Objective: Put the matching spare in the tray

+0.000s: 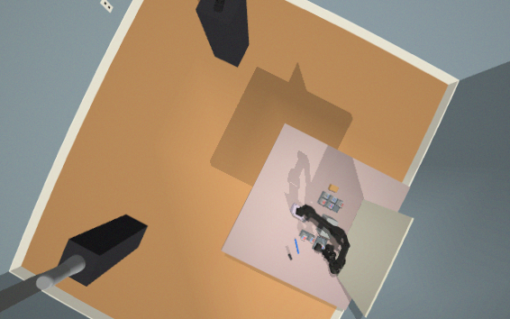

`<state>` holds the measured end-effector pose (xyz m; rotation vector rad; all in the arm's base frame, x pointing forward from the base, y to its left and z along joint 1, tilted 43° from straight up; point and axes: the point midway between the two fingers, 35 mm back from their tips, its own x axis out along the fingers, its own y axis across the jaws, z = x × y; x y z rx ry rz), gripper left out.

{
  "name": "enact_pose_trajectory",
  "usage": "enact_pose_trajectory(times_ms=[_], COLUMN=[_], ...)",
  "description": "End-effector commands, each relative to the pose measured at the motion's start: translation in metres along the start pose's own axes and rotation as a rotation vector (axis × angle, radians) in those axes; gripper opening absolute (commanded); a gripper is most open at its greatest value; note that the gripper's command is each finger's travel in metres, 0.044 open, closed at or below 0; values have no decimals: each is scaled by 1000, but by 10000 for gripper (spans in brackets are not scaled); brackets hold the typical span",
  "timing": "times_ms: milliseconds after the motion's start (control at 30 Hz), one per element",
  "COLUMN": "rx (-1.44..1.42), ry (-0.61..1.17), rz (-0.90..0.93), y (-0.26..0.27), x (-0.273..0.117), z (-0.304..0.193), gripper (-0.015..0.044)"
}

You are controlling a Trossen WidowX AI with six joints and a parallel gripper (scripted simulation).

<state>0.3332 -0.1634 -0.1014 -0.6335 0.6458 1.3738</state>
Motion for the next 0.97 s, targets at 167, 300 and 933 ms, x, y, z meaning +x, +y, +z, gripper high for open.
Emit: enact_pose_trajectory(times_ms=[167,300,933], rx=[0,0,11], ry=[11,11,13], rz=[-15,-15,-31], y=[2,2,2], x=[-100,-100,-96], z=[-1,-1,-5], gripper=[440,440,440])
